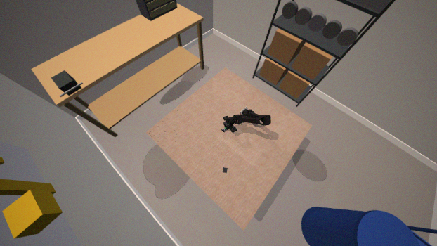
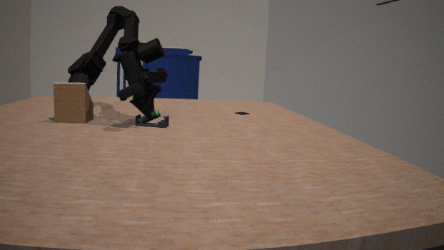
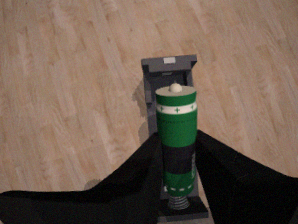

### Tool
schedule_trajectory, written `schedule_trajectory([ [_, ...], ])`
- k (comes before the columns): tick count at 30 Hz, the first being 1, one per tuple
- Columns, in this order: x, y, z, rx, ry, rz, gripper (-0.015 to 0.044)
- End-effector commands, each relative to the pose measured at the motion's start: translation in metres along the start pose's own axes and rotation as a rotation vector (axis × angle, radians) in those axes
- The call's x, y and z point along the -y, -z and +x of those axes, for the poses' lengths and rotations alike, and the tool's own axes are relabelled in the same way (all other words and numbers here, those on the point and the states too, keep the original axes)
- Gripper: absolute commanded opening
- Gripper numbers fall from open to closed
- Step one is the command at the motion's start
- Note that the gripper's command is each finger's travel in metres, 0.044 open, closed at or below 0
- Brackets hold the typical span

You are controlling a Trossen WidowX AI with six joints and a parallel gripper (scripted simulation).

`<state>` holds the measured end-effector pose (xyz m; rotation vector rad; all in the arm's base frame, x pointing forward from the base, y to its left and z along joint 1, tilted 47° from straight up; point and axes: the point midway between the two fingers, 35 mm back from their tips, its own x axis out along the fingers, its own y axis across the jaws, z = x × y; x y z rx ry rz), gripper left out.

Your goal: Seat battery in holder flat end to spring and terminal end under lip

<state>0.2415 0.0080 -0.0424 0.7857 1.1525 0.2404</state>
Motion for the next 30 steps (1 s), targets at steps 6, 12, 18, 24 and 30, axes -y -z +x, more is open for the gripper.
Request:
schedule_trajectory([
  [6,0.0027,0.0025,0.0038,-0.061,0.012,0.003,0.0063],
  [12,0.003,0.0015,0.0053,-0.094,0.015,0.001,0.0063],
  [18,0.0032,0.0007,0.0066,-0.127,0.017,-0.002,0.0063],
  [24,0.0032,0.0001,0.0078,-0.161,0.018,-0.004,0.0063],
  [30,0.003,-0.0004,0.0087,-0.195,0.019,-0.007,0.0063],
])
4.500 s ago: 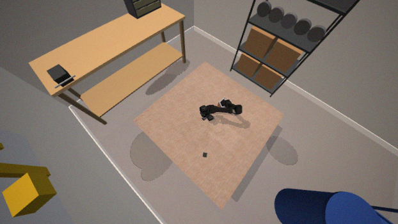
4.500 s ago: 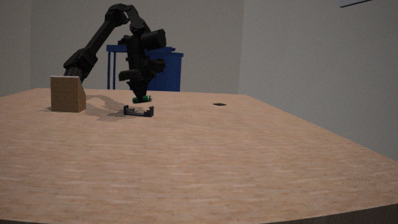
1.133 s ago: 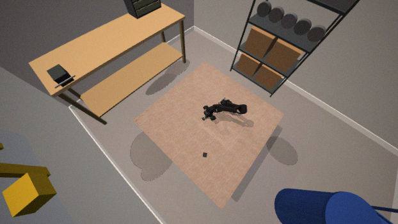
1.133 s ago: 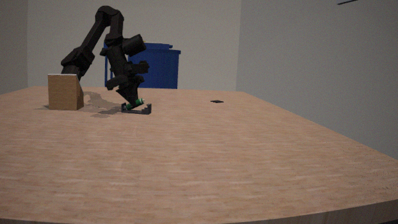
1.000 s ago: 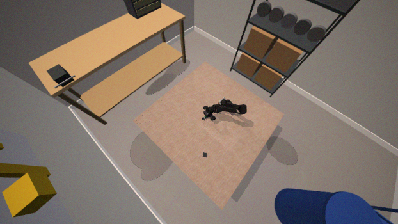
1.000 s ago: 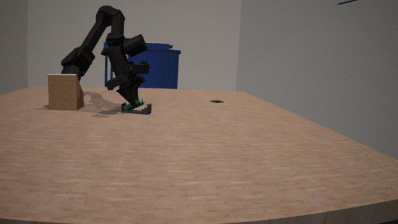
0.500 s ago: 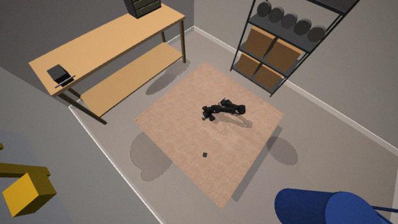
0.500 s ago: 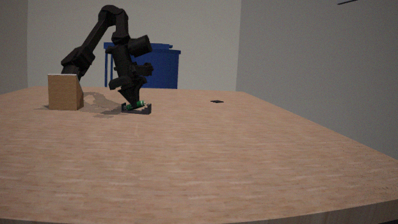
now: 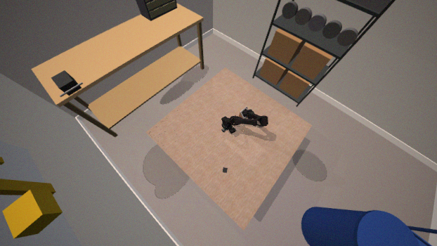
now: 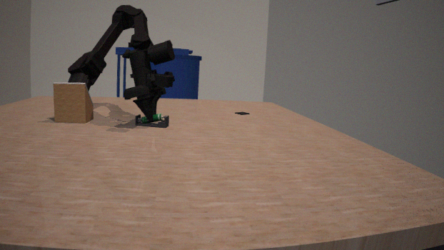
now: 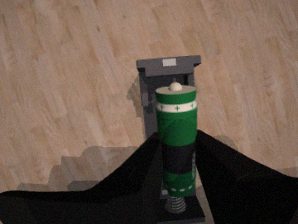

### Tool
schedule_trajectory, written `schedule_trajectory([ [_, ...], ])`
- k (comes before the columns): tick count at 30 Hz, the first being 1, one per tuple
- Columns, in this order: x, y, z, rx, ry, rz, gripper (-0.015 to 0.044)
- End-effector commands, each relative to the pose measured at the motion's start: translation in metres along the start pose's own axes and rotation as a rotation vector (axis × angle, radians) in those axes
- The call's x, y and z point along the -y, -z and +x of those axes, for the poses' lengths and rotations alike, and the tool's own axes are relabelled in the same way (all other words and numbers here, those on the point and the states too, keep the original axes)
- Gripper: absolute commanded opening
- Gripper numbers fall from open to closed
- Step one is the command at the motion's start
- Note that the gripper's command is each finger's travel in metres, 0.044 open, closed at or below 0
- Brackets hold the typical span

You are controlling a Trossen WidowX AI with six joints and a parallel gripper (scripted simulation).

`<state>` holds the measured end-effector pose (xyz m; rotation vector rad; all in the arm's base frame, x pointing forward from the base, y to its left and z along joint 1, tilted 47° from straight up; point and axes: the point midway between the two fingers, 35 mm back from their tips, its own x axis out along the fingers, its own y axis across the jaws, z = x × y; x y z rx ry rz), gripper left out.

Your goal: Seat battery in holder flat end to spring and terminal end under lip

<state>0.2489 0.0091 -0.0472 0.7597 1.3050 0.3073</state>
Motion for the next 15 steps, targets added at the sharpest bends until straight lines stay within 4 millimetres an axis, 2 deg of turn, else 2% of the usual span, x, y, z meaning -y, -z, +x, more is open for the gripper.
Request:
schedule_trajectory([
  [1,0.002,0.0044,0.0024,-0.039,0.009,0.006,0.0063],
  [15,0.0006,0.0035,0.0039,-0.121,0.009,0.0,0.0063],
])
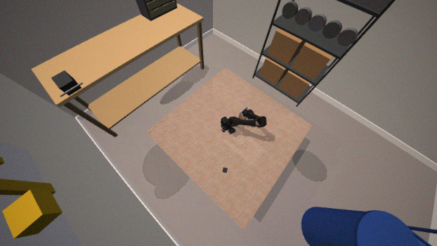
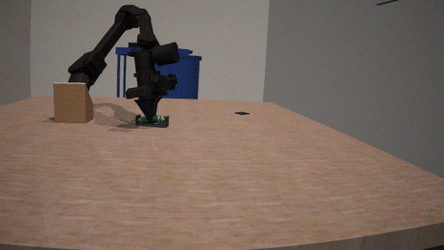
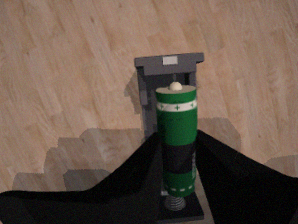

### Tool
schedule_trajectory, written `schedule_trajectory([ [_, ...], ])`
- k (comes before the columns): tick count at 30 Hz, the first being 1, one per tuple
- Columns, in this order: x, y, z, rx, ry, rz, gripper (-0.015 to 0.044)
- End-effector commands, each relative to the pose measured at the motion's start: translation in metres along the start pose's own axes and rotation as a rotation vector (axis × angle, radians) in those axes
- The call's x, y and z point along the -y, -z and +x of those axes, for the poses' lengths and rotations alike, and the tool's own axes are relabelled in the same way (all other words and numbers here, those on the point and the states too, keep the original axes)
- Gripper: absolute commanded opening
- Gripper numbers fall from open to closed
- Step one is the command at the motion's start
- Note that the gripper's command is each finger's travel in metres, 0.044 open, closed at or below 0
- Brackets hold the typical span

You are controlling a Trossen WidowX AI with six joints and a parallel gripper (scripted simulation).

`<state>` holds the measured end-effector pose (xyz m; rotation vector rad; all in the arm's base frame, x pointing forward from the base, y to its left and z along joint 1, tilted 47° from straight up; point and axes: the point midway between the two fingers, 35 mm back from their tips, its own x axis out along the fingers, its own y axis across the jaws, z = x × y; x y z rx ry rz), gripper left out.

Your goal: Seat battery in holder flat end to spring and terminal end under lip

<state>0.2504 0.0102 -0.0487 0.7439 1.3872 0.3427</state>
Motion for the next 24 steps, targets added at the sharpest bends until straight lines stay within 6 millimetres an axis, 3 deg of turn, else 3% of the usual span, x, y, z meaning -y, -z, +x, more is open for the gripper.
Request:
schedule_trajectory([
  [1,0.0006,0.0043,0.0022,-0.04,0.003,0.005,0.0063],
  [24,-0.0036,0.0001,0.0029,-0.155,0.005,-0.01,0.0063],
])
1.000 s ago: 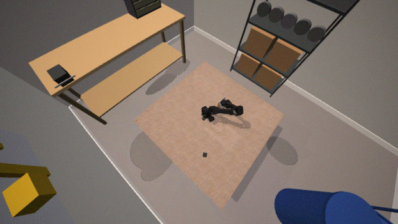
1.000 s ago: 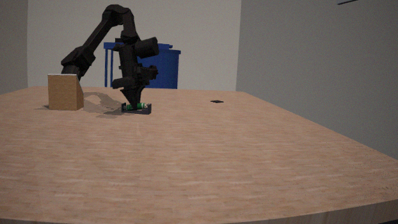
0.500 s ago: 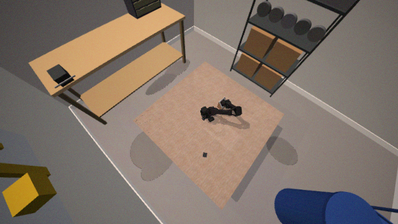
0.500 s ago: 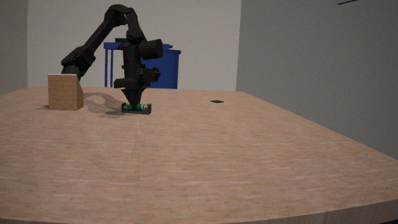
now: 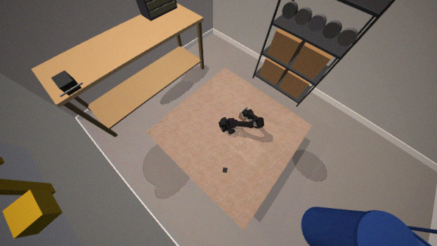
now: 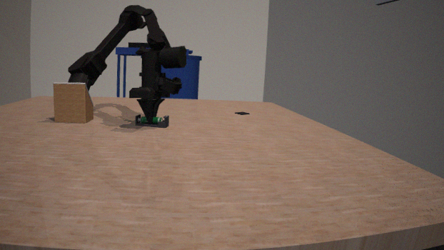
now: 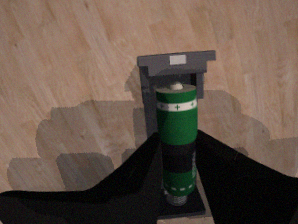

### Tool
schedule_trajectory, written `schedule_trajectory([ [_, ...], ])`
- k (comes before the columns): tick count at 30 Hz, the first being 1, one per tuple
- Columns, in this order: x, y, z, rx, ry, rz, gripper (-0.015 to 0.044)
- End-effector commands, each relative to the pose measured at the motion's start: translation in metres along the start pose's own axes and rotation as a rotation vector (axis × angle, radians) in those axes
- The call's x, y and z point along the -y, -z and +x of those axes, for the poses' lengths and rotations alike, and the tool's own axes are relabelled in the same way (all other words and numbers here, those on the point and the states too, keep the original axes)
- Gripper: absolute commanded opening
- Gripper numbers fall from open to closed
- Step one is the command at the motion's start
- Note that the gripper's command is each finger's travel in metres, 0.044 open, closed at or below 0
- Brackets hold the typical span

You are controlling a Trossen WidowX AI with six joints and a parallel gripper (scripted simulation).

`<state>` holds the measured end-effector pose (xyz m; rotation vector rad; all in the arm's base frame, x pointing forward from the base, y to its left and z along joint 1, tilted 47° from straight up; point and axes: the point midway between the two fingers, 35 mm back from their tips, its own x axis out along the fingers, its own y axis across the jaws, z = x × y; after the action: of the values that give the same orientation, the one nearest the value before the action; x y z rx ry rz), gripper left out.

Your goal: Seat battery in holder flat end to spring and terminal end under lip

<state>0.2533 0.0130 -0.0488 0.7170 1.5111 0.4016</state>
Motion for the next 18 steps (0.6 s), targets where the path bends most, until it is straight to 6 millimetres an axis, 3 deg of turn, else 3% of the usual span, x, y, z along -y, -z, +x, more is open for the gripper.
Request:
schedule_trajectory([
  [1,-0.001,0.002,0.001,-0.022,-0.002,0.002,0.0063],
  [18,-0.001,-0.011,0.001,-0.029,0.0,0.0,0.0063],
])
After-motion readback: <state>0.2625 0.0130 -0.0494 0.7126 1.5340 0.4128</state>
